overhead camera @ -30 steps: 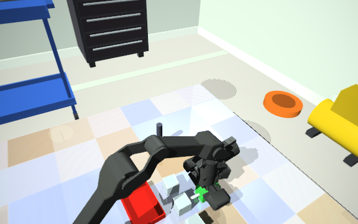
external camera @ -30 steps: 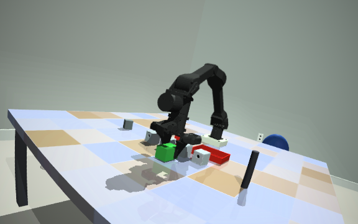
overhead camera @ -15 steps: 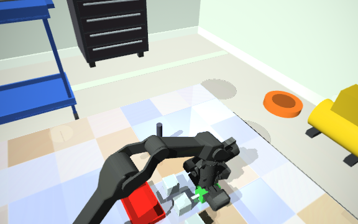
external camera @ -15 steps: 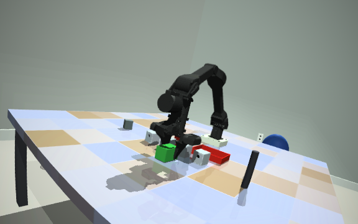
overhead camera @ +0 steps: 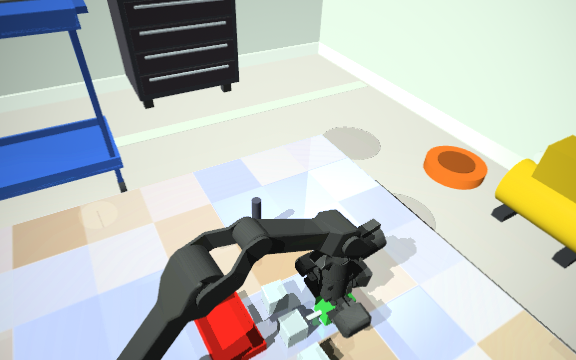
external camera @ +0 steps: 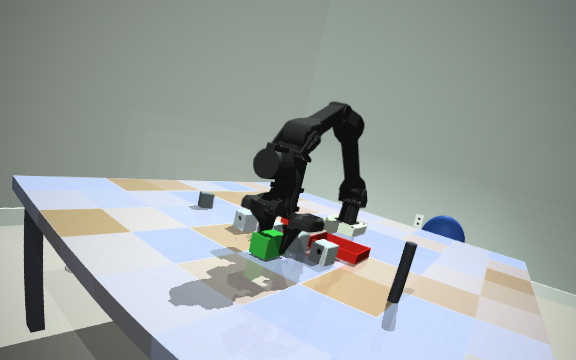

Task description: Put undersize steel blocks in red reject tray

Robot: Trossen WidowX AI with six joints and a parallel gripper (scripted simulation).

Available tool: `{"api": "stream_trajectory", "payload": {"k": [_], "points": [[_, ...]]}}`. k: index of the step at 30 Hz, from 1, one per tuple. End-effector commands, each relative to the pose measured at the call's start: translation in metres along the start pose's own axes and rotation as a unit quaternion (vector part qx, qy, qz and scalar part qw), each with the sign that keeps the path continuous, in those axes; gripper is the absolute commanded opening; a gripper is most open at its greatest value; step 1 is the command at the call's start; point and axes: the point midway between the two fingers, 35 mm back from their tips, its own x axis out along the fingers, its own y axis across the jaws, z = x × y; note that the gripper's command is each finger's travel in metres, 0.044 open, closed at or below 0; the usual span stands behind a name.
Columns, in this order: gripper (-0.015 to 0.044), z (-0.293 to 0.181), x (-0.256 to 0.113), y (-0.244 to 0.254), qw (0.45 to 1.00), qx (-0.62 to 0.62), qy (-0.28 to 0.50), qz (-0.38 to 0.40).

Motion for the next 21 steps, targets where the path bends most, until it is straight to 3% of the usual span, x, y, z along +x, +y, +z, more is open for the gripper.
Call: {"api": "stream_trajectory", "payload": {"k": [1,21], "points": [[0.0000,0.0022,-0.0024,-0.0004,1.000,-0.001,-0.004,-0.002],[0.0000,0.0014,-0.0019,-0.0006,1.000,-0.001,-0.004,-0.002]]}}
